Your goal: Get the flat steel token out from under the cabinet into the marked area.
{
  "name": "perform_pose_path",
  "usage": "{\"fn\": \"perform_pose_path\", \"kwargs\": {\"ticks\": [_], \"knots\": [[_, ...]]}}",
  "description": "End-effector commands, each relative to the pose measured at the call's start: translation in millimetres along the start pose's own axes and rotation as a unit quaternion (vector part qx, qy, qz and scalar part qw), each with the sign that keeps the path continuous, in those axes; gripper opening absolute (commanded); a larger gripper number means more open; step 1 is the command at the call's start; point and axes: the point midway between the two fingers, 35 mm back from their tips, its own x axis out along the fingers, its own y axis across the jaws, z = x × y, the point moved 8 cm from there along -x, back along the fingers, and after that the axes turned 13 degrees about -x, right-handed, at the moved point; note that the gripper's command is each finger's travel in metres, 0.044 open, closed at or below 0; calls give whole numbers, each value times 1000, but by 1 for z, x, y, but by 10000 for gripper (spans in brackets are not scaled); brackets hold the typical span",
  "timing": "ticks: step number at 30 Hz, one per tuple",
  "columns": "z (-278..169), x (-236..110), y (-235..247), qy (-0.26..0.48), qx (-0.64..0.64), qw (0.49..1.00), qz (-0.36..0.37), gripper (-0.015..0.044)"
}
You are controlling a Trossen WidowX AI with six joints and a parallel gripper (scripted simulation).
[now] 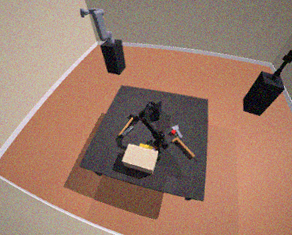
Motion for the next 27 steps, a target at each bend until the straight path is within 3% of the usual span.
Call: {"fn": "perform_pose_path", "kwargs": {"ticks": [1,27], "knots": [[2,1,-5,-2,2,1000,-2,0],[-4,2,-27,-2,2,1000,-2,0]]}}
